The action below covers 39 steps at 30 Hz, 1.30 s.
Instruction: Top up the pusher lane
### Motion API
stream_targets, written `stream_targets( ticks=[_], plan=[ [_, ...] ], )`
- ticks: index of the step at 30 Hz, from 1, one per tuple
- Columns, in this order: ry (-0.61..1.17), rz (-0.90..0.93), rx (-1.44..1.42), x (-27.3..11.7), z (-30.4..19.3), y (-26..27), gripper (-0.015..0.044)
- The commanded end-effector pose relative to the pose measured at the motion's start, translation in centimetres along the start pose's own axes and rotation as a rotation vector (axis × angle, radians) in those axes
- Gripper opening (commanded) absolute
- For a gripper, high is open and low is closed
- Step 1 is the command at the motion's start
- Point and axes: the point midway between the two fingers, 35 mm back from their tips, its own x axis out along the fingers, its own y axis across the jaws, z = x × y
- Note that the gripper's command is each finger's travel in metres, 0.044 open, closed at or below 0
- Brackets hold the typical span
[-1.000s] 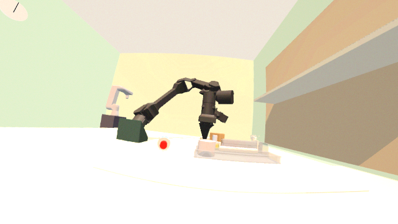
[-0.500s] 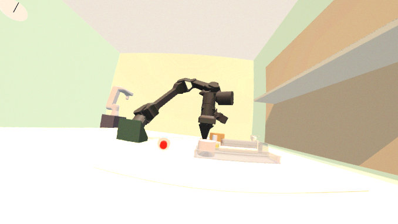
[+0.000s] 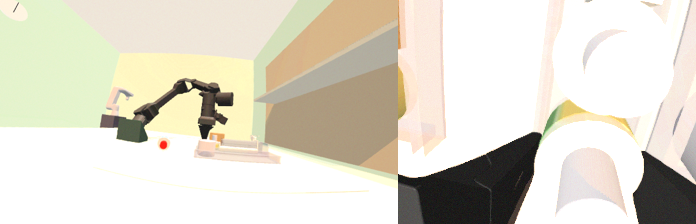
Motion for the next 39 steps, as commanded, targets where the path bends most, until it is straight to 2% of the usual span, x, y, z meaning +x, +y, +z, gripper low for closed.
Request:
stream_targets(
  ticks=[1, 39],
  plan=[
    [-0.012, 0.007, -0.004, 0.15, 0.27, 0.13, 0.0],
    [-0.011, 0.008, -0.004, 0.78, -0.12, 0.14, 0.0]
  ],
)
